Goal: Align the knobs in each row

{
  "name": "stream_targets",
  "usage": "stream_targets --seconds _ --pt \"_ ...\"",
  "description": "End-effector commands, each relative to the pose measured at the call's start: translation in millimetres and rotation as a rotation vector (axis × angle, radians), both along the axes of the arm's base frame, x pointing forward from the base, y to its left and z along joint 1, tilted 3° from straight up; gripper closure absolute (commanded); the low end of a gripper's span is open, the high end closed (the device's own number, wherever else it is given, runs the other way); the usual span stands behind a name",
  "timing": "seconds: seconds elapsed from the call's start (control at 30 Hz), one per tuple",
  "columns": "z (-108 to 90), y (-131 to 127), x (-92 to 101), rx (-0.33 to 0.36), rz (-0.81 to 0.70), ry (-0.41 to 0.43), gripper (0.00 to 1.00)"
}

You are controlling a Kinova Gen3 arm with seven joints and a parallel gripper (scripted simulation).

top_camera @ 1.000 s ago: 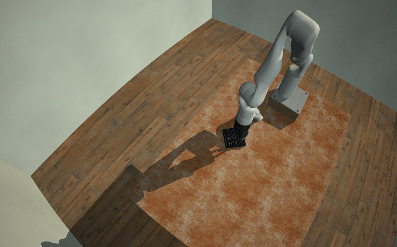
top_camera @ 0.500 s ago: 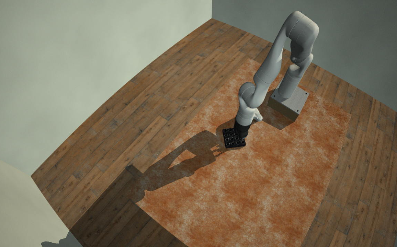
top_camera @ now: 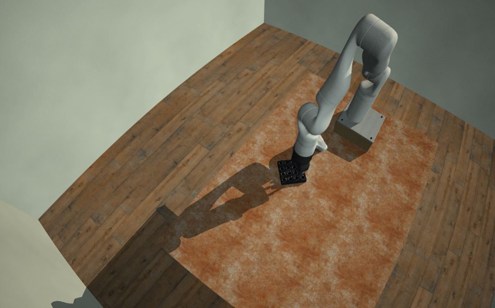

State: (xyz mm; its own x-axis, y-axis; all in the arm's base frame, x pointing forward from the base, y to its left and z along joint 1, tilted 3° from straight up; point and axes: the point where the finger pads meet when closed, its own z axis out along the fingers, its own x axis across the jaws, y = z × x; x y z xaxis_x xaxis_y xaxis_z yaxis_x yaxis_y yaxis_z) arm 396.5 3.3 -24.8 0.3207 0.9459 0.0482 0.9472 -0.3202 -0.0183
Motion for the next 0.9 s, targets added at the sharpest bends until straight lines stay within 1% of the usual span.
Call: stream_targets --seconds 0.0,0.87 --pt "0.6 -0.1 0.6 0.0 0.0 -0.002 0.54" --pt "-1.6 0.1 0.6 0.0 0.0 -0.002 0.54"
